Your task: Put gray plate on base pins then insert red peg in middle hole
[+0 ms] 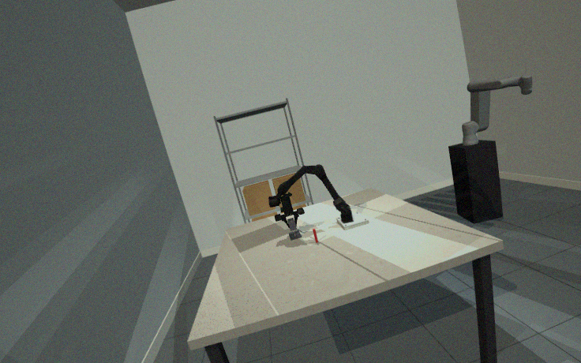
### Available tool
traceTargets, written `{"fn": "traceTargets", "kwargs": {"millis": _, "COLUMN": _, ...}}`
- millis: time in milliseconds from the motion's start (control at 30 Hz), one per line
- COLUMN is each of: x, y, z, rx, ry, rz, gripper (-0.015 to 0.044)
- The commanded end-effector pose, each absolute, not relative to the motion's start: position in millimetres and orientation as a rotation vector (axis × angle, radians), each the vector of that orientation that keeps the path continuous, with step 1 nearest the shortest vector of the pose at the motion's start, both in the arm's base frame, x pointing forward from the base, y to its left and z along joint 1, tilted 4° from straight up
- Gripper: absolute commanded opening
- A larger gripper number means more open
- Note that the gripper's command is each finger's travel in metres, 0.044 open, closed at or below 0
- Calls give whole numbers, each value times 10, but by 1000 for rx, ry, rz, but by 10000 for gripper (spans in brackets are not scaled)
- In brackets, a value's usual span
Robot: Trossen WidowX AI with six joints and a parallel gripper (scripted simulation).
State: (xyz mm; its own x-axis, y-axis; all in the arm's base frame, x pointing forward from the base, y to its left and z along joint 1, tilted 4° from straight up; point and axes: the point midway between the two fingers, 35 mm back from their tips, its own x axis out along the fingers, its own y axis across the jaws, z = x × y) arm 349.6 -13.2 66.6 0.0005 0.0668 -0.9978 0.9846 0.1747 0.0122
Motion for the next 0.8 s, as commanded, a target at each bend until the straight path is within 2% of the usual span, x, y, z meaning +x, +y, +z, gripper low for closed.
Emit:
{"fn": "traceTargets", "kwargs": {"millis": 0, "x": 3498, "y": -141, "z": 659, "rx": 1122, "ry": 1328, "rz": -1038, "gripper": 0}}
{"fn": "traceTargets", "kwargs": {"millis": 767, "x": 3504, "y": -144, "z": 567, "rx": 1122, "ry": 1328, "rz": -1038, "gripper": 0}}
